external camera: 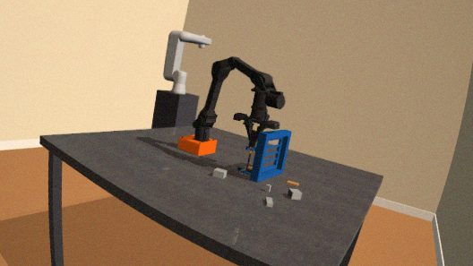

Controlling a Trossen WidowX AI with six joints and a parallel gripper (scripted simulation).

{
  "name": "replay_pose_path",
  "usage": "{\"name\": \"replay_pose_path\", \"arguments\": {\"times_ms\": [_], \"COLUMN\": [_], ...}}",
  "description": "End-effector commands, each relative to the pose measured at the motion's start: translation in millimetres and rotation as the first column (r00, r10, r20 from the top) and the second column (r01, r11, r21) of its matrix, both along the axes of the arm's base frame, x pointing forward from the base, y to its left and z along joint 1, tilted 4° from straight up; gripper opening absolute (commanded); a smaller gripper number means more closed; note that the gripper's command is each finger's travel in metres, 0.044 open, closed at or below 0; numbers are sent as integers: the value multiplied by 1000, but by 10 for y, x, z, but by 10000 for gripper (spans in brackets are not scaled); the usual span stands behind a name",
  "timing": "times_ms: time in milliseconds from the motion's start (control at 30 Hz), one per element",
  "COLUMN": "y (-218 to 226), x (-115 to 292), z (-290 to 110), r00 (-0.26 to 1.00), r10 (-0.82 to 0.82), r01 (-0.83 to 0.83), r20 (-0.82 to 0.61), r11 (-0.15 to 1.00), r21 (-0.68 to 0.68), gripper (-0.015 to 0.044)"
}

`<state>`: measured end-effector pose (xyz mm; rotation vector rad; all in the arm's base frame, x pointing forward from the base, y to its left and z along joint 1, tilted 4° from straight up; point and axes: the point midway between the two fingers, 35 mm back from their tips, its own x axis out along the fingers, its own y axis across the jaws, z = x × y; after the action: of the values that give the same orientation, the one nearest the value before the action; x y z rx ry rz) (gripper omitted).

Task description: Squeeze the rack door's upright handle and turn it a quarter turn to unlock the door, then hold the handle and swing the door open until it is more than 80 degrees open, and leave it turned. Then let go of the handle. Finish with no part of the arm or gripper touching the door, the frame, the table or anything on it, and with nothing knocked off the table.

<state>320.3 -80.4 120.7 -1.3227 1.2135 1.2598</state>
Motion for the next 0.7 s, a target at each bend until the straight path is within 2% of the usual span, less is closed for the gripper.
{"name": "replay_pose_path", "arguments": {"times_ms": [0, 367, 500, 667], "y": [4, 4, 7, 26], "x": [-1, -1, -7, -49], "z": [-2, -2, -2, -2], "r00": [1000, 1000, 1000, 994], "r10": [3, 3, -11, -112], "r01": [-3, -3, 11, 112], "r20": [-1, -1, 0, 6], "r11": [1000, 1000, 1000, 994], "r21": [2, 2, 2, 2], "gripper": [81, 9, 9, 9]}}
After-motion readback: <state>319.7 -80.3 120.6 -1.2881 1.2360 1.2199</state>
